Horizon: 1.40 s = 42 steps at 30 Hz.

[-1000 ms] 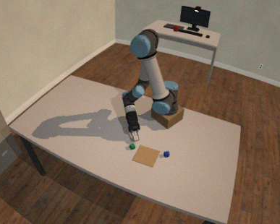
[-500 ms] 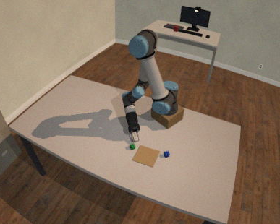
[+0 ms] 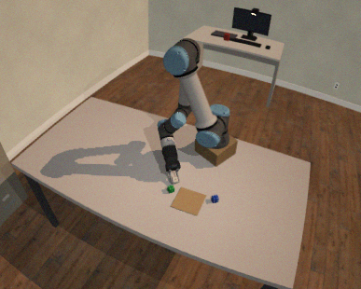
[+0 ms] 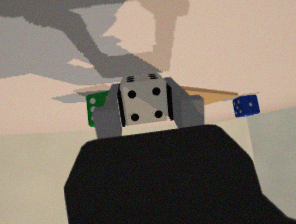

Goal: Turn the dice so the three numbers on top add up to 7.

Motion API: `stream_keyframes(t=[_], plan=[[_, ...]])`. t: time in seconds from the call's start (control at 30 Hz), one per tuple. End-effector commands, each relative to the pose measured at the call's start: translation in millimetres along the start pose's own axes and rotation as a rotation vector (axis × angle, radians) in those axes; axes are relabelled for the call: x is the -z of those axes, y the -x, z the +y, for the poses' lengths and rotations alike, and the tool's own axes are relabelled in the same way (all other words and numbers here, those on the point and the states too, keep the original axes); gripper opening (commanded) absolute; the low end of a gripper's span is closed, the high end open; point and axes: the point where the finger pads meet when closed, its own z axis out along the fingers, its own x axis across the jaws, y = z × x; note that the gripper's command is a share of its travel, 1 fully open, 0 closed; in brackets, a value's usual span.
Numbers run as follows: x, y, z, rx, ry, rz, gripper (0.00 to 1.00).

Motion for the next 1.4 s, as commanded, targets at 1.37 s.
stream_keyframes(t=[1.37], plan=[[0.0, 0.2, -0.1, 0.001, 0.0, 0.0, 0.75]])
